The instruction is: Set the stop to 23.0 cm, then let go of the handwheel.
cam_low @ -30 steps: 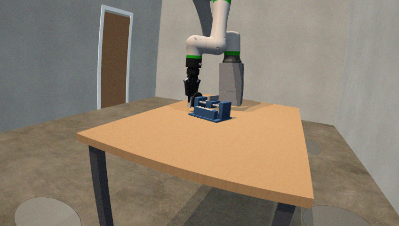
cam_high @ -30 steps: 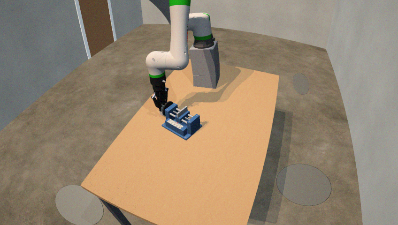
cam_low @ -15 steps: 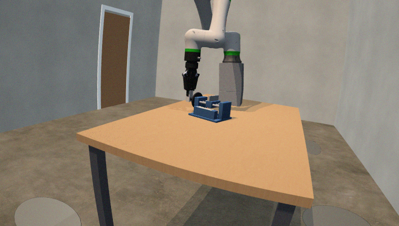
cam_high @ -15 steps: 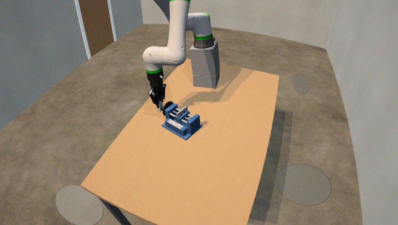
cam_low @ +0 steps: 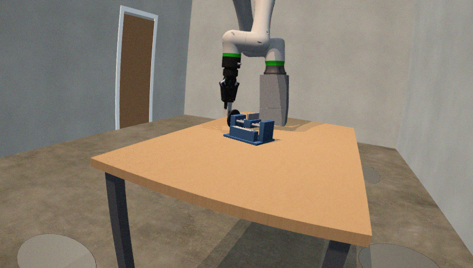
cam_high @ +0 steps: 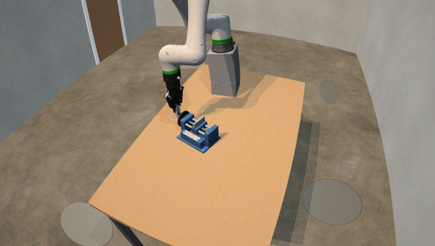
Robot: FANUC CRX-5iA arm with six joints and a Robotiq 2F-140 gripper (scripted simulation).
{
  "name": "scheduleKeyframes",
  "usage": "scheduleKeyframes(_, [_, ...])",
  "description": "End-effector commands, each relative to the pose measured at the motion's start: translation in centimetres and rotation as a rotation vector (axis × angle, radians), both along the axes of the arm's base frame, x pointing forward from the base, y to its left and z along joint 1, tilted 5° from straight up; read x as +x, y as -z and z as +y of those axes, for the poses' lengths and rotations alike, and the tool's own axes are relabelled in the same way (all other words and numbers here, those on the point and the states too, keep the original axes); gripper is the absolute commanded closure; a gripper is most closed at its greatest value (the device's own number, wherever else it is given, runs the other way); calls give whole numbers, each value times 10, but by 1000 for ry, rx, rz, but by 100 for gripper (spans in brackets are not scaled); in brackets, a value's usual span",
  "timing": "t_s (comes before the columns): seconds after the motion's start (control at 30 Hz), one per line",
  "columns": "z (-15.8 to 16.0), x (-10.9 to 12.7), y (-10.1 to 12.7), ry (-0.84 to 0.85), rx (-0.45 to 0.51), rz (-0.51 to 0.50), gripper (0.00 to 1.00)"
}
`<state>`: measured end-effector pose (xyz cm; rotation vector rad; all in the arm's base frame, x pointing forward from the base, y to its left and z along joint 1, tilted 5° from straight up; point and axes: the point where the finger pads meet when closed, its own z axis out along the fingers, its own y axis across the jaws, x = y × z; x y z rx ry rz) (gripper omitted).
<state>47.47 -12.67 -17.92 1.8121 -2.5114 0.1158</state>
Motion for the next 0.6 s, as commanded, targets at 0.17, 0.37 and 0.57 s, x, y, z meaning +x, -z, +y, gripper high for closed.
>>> scheduleKeyframes(0.17, [5, -14, -2, 0, 0, 0, 96])
scheduleKeyframes(0.37, [9, -26, 1, 0, 0, 0, 96])
scheduleKeyframes(0.57, [11, -34, 7, 0, 0, 0, 96])
